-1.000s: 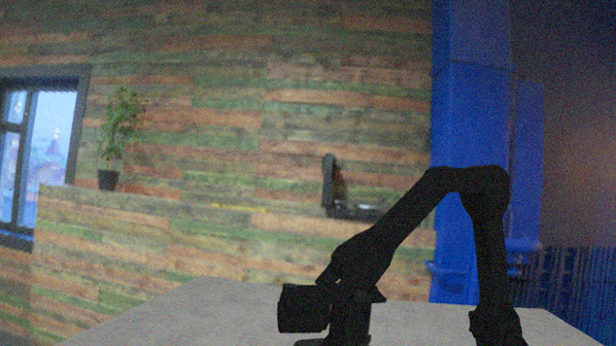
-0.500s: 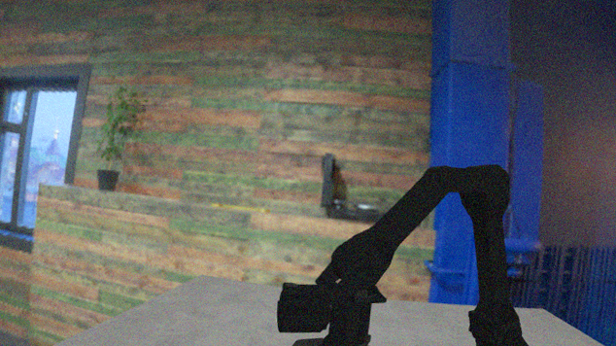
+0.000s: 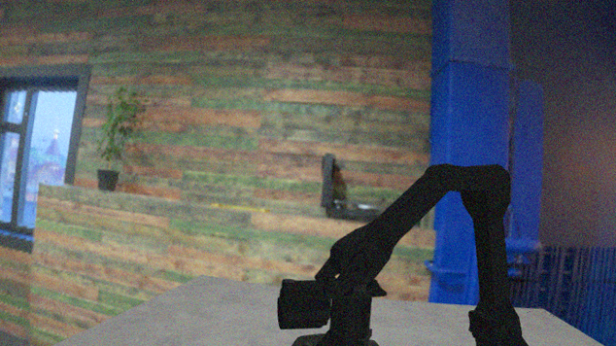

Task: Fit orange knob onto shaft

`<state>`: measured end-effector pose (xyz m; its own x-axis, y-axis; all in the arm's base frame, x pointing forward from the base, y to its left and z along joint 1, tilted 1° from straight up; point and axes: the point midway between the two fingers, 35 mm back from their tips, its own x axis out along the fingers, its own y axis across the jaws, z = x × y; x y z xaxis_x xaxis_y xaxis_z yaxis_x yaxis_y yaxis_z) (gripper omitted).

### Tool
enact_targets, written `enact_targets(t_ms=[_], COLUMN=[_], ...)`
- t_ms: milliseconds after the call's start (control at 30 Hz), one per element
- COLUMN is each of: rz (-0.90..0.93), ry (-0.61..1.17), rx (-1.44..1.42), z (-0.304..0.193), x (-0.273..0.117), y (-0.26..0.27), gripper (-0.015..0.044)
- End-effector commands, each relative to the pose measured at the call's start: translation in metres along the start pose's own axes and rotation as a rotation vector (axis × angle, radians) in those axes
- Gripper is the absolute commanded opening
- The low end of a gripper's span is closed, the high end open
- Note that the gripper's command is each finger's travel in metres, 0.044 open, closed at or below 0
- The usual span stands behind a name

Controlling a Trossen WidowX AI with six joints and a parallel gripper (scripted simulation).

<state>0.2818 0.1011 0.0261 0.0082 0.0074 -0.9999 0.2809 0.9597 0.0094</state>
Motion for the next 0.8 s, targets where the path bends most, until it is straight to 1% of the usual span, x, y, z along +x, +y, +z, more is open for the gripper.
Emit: enact_targets(t_ms=[0,67,100,333,433,767], rz=[0.016,0.016,0.016,0.016,0.016,0.016], ry=[-0.029,-0.030,-0.030,-0.030,-0.030,-0.030], rx=[0.003,0.004,0.004,0.004,0.004,0.004], z=[0.004,0.001,0.001,0.001,0.002,0.003], x=[-0.047,-0.068,-0.071,-0.070,-0.057,-0.044], y=[0.003,0.001,0.001,0.001,0.001,0.002], gripper=[0.0371,0.0424,0.0440,0.0440,0.0440,0.0440])
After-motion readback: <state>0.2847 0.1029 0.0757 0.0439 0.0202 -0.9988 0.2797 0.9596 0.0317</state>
